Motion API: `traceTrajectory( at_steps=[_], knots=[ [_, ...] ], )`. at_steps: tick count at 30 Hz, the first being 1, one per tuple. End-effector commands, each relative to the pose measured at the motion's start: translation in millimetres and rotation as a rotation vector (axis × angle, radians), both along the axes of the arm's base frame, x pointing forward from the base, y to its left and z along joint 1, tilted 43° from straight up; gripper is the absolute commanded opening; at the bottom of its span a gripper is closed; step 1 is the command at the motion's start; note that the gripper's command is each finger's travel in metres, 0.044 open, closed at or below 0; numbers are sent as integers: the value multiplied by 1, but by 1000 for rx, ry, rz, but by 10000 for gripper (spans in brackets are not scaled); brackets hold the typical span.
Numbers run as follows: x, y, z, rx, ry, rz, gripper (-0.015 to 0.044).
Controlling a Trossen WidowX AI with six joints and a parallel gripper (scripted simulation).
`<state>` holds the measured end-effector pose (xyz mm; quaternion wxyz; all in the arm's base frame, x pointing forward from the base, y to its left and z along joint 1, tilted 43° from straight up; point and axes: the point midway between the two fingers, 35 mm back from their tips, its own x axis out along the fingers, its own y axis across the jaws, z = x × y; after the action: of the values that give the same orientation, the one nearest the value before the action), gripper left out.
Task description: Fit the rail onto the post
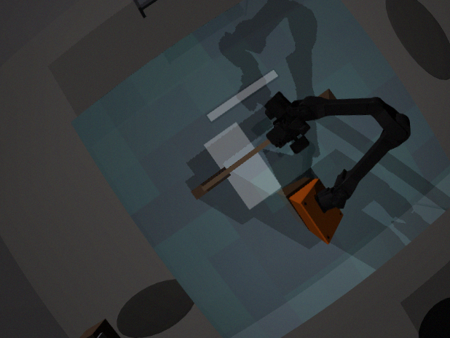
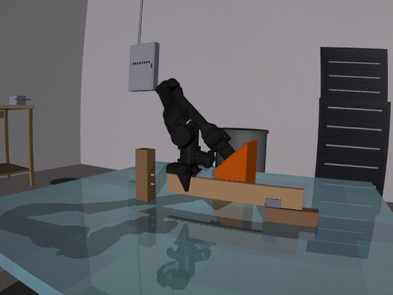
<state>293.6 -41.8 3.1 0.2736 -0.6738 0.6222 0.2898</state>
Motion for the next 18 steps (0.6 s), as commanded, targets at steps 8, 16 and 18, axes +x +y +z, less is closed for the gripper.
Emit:
traceTrajectory(
  at_steps=[8,16,18],
  knots=[
    [1,5,2,10,-6,5,0],
    [1,2,-1,10,-6,5,0],
    [1,2,-1,10,-6,5,0]
  ],
)
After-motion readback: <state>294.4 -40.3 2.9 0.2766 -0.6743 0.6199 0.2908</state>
